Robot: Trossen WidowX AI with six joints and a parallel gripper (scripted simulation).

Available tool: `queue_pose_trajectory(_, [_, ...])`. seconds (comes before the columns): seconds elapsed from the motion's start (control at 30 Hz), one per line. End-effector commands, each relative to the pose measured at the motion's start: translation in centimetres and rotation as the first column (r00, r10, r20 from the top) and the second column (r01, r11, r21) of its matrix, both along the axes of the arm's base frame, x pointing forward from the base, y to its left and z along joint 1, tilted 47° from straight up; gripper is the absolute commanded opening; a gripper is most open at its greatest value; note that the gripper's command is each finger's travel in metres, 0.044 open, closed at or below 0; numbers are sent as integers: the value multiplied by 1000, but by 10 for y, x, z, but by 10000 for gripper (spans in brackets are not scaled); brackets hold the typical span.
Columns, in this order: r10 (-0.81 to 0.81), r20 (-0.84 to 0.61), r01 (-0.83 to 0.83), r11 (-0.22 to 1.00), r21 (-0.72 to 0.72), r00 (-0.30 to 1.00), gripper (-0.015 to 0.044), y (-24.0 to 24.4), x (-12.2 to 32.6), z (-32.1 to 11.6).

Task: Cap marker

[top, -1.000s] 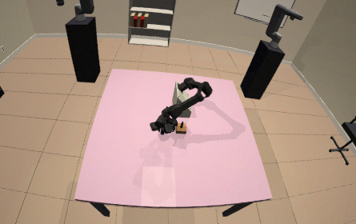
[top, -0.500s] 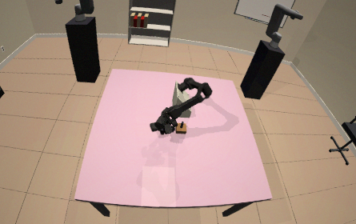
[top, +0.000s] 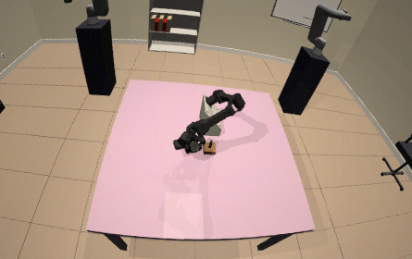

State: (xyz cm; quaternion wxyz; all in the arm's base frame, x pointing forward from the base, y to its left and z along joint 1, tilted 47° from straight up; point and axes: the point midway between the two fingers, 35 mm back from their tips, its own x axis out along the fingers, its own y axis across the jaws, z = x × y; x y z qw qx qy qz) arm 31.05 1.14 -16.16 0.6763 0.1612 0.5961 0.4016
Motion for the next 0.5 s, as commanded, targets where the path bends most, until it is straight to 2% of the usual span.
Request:
queue_pose_trajectory(0.0, [3, 16, -3, 1000, -8, 1000, 0, -12, 5, 13])
queue_pose_trajectory(0.47, [4, 16, -4, 1000, -7, 1000, 0, -29, 4, 35])
